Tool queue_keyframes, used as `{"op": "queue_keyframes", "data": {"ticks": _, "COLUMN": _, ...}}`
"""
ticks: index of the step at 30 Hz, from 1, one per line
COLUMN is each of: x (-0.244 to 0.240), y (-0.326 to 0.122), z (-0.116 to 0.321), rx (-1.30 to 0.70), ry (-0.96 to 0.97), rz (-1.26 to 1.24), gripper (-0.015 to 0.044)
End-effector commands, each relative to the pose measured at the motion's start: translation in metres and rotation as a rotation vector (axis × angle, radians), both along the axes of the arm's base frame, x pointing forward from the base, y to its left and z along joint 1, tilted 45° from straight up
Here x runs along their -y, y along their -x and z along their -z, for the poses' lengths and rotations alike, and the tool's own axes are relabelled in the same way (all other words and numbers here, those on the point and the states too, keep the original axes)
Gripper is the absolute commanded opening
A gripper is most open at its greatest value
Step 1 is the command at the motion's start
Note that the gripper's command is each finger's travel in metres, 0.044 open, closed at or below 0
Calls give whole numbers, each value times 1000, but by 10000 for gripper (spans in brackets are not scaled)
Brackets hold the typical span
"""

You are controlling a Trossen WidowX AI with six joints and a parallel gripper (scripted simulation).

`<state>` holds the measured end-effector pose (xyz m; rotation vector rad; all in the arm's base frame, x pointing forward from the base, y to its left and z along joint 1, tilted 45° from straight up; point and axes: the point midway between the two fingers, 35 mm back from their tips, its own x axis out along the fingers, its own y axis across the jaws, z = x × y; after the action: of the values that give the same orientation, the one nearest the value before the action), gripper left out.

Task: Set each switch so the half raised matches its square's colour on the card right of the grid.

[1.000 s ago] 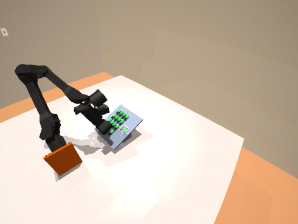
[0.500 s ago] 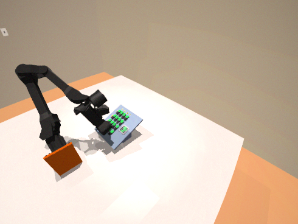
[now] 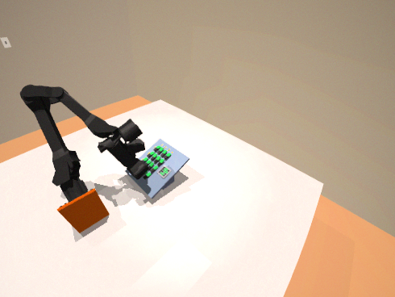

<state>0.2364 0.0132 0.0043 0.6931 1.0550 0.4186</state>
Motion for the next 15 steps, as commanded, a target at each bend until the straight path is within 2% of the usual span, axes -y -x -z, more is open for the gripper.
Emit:
{"op": "queue_keyframes", "data": {"ticks": 1, "x": -1, "y": 2, "z": 2, "rx": -12, "ry": -3, "rz": 4, "gripper": 0}}
{"op": "queue_keyframes", "data": {"ticks": 15, "x": -2, "y": 1, "z": 4, "rx": -12, "ry": -3, "rz": 4, "gripper": 0}}
